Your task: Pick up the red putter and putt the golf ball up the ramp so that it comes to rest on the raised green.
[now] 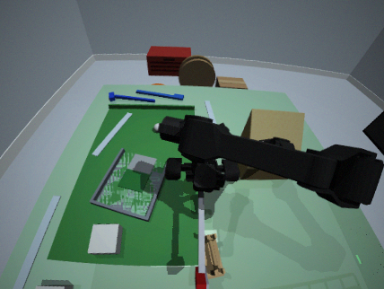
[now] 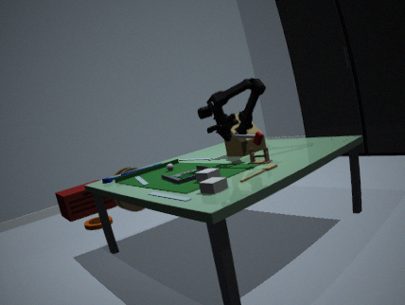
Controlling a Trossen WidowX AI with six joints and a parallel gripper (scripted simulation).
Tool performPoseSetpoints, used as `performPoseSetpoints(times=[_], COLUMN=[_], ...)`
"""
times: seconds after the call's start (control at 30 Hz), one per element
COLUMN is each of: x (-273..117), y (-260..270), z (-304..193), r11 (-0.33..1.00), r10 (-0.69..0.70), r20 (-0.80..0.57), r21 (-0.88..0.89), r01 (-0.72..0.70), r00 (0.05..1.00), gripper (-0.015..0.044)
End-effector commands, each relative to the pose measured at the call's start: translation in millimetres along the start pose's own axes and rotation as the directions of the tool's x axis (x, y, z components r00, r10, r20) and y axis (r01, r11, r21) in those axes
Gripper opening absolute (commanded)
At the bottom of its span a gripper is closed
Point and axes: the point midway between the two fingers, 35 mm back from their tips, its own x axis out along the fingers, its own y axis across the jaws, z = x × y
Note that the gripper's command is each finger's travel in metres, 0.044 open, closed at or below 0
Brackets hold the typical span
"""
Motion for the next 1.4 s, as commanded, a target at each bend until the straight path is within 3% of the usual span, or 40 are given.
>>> performPoseSetpoints(times=[0.0, 0.63, 1.37], x=[-12.1, -48.3, -89.5], y=[-14.6, -31.9, 0.0], z=[-24.7, -131.8, -279.5], r11=[0.990, 0.734, 0.144], r10=[-0.029, -0.064, -0.055], r20=[-0.035, -0.128, -0.215], r21=[0.139, 0.665, 0.964], r01=[0.034, 0.134, 0.221], r00=[0.999, 0.990, 0.975], gripper=[0.0000, 0.0000, 0.0000])
